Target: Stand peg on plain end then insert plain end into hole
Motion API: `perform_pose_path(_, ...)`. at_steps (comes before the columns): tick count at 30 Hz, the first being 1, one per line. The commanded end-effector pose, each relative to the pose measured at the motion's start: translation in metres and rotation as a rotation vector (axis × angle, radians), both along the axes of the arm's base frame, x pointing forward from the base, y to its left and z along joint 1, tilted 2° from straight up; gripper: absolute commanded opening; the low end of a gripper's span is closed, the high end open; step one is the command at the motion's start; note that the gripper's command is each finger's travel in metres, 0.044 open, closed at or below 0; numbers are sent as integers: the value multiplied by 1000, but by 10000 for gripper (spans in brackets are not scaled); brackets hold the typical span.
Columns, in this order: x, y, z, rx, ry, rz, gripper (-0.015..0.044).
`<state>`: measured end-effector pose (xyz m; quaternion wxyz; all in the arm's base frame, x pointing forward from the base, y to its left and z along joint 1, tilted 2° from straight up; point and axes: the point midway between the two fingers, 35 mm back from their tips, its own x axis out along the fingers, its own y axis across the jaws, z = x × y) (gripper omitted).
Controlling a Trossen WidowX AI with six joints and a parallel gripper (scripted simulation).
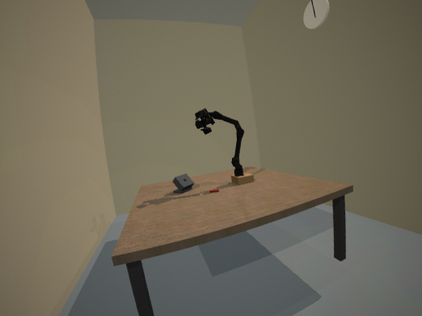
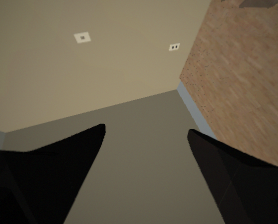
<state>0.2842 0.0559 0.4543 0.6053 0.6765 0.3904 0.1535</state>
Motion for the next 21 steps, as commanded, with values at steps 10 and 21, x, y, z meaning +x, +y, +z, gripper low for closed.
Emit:
perform_pose_path(10, 37, 8, -60, -113, 114, 1, 440)
perform_pose_path(21, 65, 26, -146, -309, 257, 43, 440)
